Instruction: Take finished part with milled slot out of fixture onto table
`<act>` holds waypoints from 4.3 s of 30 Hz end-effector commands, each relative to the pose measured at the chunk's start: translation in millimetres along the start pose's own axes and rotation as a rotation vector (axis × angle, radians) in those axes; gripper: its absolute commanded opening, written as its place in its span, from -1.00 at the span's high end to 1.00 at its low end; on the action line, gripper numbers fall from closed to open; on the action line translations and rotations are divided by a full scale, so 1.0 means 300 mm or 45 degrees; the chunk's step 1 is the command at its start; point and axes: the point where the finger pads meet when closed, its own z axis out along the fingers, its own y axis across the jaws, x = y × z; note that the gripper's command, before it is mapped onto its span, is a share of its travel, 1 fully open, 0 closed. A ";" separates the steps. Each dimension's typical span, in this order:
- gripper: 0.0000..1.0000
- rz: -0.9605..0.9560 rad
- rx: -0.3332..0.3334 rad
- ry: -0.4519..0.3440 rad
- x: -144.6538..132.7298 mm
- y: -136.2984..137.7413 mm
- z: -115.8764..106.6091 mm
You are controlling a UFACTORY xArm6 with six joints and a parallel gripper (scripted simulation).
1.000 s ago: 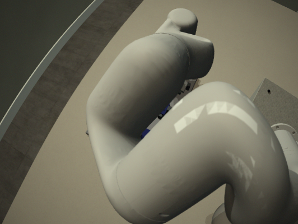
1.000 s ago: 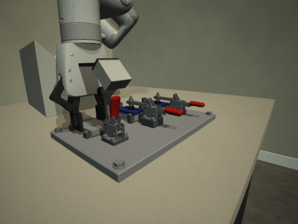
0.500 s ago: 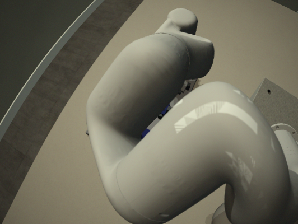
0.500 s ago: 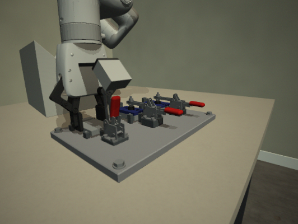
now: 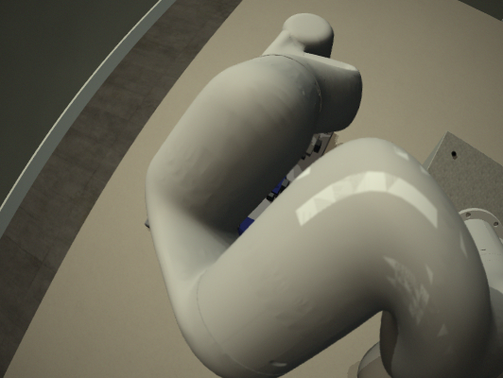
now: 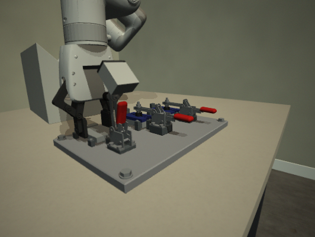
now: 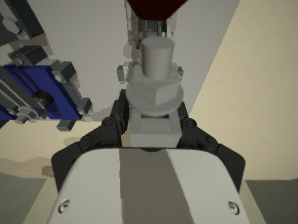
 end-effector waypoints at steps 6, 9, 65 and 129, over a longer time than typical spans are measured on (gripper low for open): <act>1.00 -0.001 -0.002 0.004 0.005 0.002 -0.023; 1.00 -0.001 -0.002 0.004 0.005 0.002 -0.026; 1.00 -0.001 -0.002 0.004 -0.003 0.001 -0.147; 1.00 -0.002 -0.002 0.004 -0.023 0.025 -0.231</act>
